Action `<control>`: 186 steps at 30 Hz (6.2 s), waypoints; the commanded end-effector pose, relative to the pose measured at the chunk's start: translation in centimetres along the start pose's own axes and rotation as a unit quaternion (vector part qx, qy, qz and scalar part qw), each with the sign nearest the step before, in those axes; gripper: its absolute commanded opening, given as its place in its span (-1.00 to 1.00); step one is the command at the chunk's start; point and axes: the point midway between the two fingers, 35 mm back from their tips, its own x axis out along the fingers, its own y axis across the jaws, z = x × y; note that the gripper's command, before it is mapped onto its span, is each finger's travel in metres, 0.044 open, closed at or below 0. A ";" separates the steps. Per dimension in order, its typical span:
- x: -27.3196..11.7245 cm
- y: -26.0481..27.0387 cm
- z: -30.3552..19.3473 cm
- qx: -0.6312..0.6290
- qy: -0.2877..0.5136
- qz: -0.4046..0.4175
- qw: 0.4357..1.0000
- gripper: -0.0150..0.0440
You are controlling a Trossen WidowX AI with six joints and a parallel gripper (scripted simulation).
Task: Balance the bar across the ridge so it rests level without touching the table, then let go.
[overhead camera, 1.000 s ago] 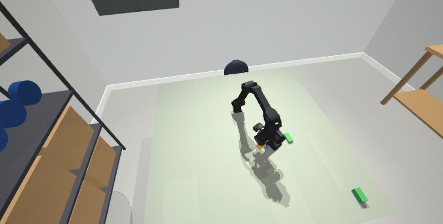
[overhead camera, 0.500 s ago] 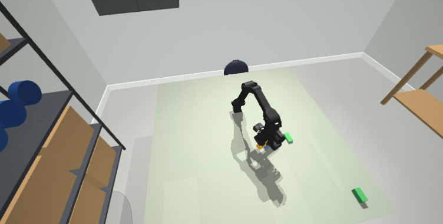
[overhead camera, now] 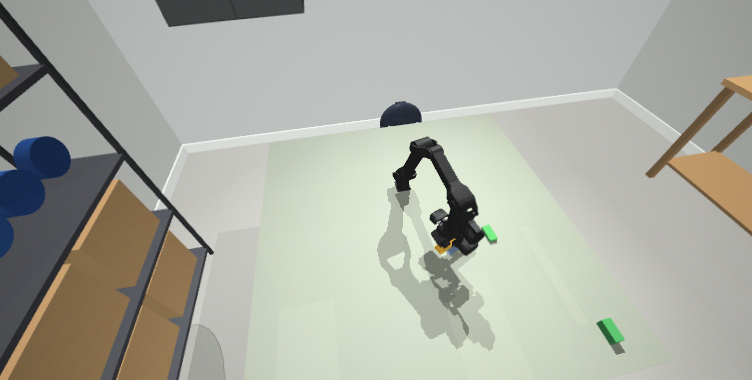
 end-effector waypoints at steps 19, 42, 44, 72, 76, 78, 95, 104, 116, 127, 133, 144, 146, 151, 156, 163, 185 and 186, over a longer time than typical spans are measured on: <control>0.2 0.0 0.0 0.001 -0.001 0.001 1.000 -0.49; 0.4 0.0 0.0 0.001 -0.001 0.001 1.000 -0.49; 0.4 0.0 0.0 0.001 -0.001 0.001 1.000 -0.49; 0.6 0.0 0.0 0.001 -0.001 0.001 1.000 -0.49; 0.5 0.0 0.0 0.001 -0.001 0.001 1.000 -0.49; 0.5 0.0 0.0 0.001 -0.001 0.001 1.000 -0.49; 0.5 0.0 0.0 0.000 0.000 0.001 1.000 -0.49; 0.5 0.0 0.0 0.000 0.000 0.001 1.000 -0.49; 0.5 0.0 0.0 0.000 0.000 0.001 1.000 -0.49; 0.5 0.0 0.0 0.000 0.000 0.001 1.000 0.07; 0.5 0.0 0.0 0.000 0.000 0.001 1.000 0.07; 0.5 0.0 0.0 0.000 0.000 0.001 1.000 0.08; 0.5 0.0 0.0 0.000 0.000 0.001 1.000 0.08; 0.5 0.0 0.0 0.000 0.000 0.001 1.000 0.08; 0.5 0.0 0.0 0.000 0.000 0.001 1.000 0.09; 0.5 0.0 0.0 0.000 0.000 0.001 1.000 0.09; 0.5 0.0 0.0 0.000 0.000 0.001 1.000 0.67; 0.5 0.0 0.0 0.000 0.000 0.001 1.000 0.76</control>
